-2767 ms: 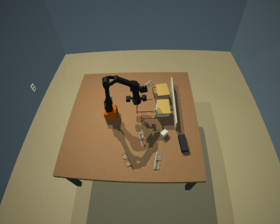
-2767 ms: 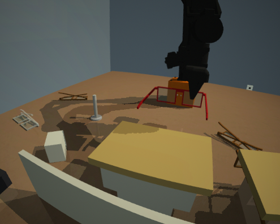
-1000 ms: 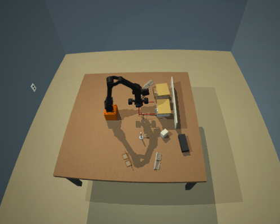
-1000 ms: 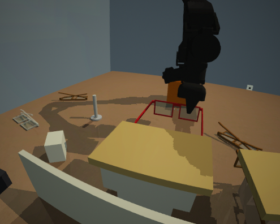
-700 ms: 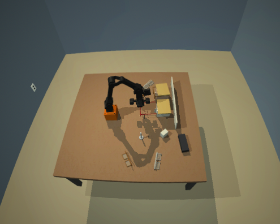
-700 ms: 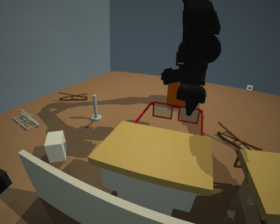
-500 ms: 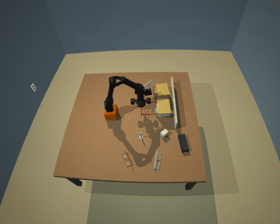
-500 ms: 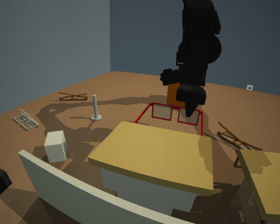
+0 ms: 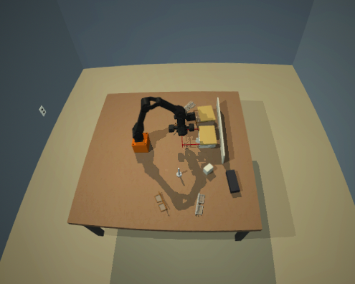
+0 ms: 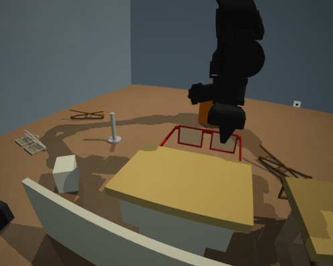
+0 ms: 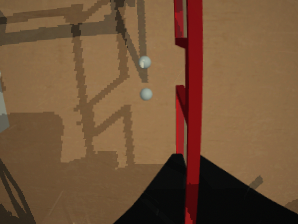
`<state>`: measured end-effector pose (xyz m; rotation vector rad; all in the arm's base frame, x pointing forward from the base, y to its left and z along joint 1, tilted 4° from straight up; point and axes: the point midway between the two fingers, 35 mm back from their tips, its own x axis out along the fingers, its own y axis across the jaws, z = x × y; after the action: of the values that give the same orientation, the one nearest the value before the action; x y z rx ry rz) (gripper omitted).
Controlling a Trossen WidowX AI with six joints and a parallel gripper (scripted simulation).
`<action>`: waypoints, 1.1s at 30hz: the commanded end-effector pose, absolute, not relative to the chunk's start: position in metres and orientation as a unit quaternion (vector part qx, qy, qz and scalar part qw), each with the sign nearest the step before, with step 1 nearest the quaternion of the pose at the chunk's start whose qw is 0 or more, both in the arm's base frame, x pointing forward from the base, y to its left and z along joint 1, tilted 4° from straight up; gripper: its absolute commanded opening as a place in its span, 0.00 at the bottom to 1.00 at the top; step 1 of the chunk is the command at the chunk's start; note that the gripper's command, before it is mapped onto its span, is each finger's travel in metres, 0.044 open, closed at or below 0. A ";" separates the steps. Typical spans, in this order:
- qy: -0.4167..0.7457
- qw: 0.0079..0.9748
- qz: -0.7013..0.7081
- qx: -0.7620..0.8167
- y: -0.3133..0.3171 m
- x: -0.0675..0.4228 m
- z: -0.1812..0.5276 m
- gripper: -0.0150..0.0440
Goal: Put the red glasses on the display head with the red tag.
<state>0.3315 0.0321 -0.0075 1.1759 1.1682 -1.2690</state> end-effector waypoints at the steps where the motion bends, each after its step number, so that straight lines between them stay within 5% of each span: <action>1: 0.485 0.503 -0.525 0.486 0.032 0.338 -0.008 0.25; 33: 0.484 0.504 -0.524 0.487 0.030 0.387 -0.007 0.25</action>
<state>0.3819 0.0310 -0.0067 1.1790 1.1656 -1.2658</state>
